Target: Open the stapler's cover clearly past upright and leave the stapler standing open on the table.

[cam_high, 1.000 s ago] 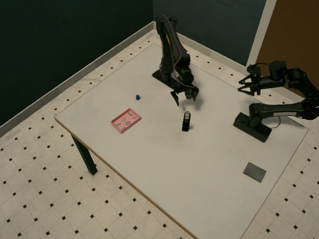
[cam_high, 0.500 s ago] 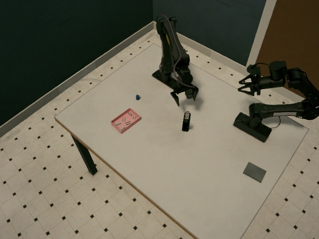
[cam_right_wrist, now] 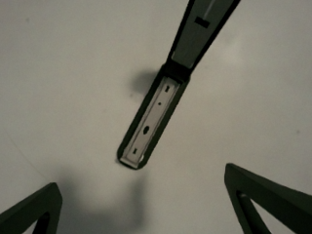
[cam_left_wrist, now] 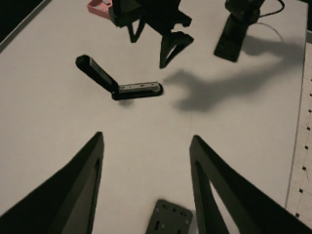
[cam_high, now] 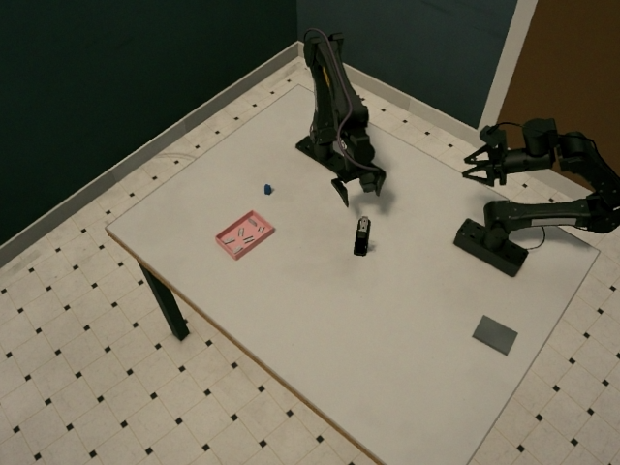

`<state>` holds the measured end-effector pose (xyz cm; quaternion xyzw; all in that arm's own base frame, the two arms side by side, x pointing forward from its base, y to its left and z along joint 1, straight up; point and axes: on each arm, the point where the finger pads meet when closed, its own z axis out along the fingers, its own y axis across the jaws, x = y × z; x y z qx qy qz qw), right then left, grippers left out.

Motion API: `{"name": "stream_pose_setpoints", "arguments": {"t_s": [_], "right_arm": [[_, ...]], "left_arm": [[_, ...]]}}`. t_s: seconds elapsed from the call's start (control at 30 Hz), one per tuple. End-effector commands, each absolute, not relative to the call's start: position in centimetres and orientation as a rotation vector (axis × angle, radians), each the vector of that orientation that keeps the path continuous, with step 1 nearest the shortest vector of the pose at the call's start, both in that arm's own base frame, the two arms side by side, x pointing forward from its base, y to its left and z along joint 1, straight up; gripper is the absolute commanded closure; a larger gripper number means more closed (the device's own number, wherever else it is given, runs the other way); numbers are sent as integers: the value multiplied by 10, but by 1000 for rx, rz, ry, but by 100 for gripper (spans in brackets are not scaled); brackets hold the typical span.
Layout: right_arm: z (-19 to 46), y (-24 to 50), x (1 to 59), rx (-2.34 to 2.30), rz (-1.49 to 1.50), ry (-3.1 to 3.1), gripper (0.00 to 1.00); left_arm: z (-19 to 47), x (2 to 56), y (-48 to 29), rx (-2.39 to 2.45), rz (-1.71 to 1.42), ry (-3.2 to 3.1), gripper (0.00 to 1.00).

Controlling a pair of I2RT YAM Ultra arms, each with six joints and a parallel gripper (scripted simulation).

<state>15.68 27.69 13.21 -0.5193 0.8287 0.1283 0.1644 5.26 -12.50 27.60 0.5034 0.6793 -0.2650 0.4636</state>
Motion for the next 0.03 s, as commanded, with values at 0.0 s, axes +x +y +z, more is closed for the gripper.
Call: {"name": "stream_pose_setpoints", "arguments": {"t_s": [0.0], "right_arm": [[139, 279, 156, -1481, 392, 2336, 0]], "left_arm": [[276, 53, -126, 1237, -658, 1667, 43]]}}
